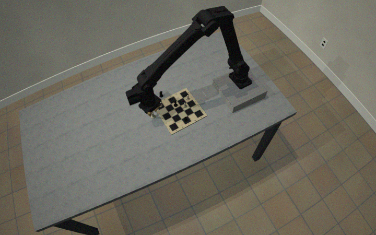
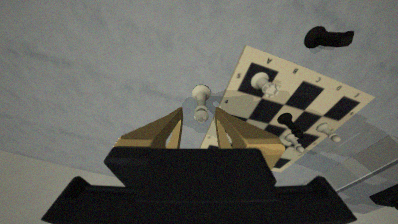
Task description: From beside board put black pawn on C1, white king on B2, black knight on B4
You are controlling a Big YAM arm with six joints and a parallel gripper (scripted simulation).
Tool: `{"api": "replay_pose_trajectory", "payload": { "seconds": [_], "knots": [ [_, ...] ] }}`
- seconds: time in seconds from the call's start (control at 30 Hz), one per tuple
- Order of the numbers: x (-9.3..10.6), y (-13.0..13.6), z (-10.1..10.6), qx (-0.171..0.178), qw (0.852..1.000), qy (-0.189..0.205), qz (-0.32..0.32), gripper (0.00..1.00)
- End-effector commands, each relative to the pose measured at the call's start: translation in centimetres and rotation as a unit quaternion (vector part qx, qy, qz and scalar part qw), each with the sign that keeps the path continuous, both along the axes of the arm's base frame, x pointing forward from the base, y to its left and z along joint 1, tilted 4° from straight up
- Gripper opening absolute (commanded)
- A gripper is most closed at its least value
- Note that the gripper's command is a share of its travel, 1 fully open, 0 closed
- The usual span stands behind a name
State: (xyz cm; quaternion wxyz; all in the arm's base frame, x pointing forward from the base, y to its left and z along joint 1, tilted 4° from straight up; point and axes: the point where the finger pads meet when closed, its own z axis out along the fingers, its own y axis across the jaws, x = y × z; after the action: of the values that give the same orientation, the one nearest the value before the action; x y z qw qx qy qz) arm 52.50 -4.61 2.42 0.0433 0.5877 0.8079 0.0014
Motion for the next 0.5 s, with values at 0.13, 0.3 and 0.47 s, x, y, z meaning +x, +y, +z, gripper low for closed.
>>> {"api": "replay_pose_trajectory", "payload": {
  "seconds": [0.13, 0.3, 0.47],
  "knots": [
    [0.87, -0.52, -0.61, -0.003, 1.000, -0.004, -0.004, 0.39],
    [0.82, -0.50, -0.62, -0.003, 1.000, -0.003, -0.003, 0.39],
    [0.82, -0.50, -0.62, -0.003, 1.000, -0.003, -0.003, 0.39]
  ]
}}
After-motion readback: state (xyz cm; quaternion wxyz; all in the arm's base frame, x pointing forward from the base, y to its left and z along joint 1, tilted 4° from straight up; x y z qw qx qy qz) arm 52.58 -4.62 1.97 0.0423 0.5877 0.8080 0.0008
